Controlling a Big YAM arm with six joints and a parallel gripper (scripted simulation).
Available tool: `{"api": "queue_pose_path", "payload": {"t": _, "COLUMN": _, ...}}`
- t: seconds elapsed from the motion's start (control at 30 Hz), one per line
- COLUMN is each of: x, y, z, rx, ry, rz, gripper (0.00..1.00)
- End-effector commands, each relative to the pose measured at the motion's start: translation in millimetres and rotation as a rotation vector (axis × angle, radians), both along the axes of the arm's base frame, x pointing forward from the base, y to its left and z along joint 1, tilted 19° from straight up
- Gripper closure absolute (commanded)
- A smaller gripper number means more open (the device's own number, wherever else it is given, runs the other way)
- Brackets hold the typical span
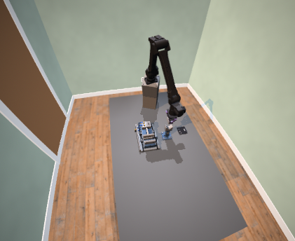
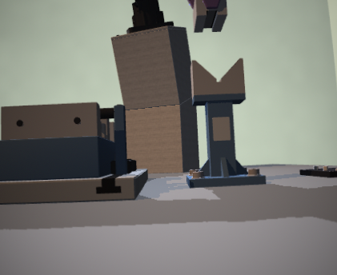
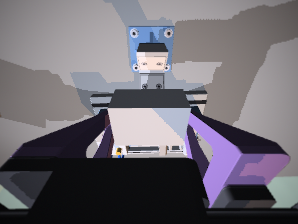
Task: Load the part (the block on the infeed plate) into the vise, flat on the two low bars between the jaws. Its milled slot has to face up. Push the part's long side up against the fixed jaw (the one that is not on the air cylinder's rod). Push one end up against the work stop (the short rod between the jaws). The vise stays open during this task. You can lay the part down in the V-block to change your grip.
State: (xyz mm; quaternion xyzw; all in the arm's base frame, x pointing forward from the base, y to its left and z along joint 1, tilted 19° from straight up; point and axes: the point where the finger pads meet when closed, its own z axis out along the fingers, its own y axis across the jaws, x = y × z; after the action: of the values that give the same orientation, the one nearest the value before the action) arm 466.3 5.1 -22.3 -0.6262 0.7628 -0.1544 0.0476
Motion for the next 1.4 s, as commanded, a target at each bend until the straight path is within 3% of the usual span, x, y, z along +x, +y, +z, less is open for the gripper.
{"api": "queue_pose_path", "payload": {"t": 0.0, "x": 15.8, "y": 6.3, "z": 22.8, "rx": 0.0, "ry": -0.054, "rz": 0.005, "gripper": 1.0}}
{"api": "queue_pose_path", "payload": {"t": 0.33, "x": 18.9, "y": 8.7, "z": 25.6, "rx": -0.018, "ry": -0.054, "rz": -0.004, "gripper": 1.0}}
{"api": "queue_pose_path", "payload": {"t": 0.53, "x": 14.2, "y": 8.4, "z": 9.4, "rx": -0.048, "ry": -0.014, "rz": -0.012, "gripper": 1.0}}
{"api": "queue_pose_path", "payload": {"t": 0.67, "x": 13.6, "y": 8.4, "z": 11.4, "rx": -0.059, "ry": -0.016, "rz": -0.016, "gripper": 1.0}}
{"api": "queue_pose_path", "payload": {"t": 0.7, "x": 14.1, "y": 8.5, "z": 22.2, "rx": -0.062, "ry": -0.036, "rz": -0.018, "gripper": 1.0}}
{"api": "queue_pose_path", "payload": {"t": 0.87, "x": 13.6, "y": 8.7, "z": 7.6, "rx": -0.1, "ry": -0.002, "rz": -0.028, "gripper": 1.0}}
{"api": "queue_pose_path", "payload": {"t": 1.0, "x": 16.7, "y": 9.4, "z": 17.9, "rx": -0.129, "ry": -0.019, "rz": -0.04, "gripper": 1.0}}
{"api": "queue_pose_path", "payload": {"t": 1.07, "x": 13.5, "y": 9.0, "z": 7.5, "rx": -0.15, "ry": 0.007, "rz": -0.044, "gripper": 1.0}}
{"api": "queue_pose_path", "payload": {"t": 1.23, "x": 13.4, "y": 9.2, "z": 7.5, "rx": -0.179, "ry": 0.011, "rz": -0.053, "gripper": 1.0}}
{"api": "queue_pose_path", "payload": {"t": 1.27, "x": 16.0, "y": 9.7, "z": 23.5, "rx": -0.182, "ry": -0.02, "rz": -0.06, "gripper": 1.0}}
{"api": "queue_pose_path", "payload": {"t": 1.3, "x": 18.8, "y": 10.3, "z": 25.3, "rx": -0.191, "ry": -0.024, "rz": -0.064, "gripper": 1.0}}
{"api": "queue_pose_path", "payload": {"t": 1.37, "x": 14.5, "y": 9.7, "z": 10.9, "rx": -0.218, "ry": 0.01, "rz": -0.067, "gripper": 1.0}}
